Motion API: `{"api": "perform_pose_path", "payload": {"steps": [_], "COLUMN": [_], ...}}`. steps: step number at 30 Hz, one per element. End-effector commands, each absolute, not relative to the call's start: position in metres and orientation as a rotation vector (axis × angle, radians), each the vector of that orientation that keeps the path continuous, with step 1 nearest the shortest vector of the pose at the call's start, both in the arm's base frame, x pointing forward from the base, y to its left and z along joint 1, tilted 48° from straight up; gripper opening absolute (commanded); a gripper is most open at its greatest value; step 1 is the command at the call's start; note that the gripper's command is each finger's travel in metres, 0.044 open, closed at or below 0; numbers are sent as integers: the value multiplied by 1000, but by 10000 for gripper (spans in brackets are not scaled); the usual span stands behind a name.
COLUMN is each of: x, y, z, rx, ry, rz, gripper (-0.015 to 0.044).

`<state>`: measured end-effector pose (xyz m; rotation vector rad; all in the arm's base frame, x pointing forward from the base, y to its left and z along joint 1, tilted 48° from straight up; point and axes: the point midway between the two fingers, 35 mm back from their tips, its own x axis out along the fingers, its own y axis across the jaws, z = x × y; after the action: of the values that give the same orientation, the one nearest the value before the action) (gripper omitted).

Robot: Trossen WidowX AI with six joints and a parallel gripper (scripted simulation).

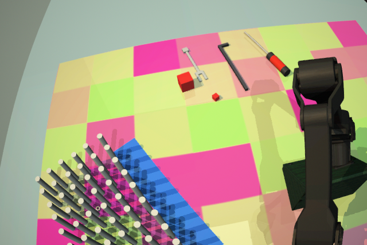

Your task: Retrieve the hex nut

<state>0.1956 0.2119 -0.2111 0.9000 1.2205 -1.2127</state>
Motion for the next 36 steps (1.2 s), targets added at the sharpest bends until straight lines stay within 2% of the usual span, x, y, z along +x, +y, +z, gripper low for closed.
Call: {"api": "perform_pose_path", "payload": {"steps": [1, 36], "x": [196, 192], "y": [207, 164], "z": [-215, -255], "rx": [894, 892], "ry": [1217, 1214], "rz": [-1211, -1212], "gripper": [280, 280]}}
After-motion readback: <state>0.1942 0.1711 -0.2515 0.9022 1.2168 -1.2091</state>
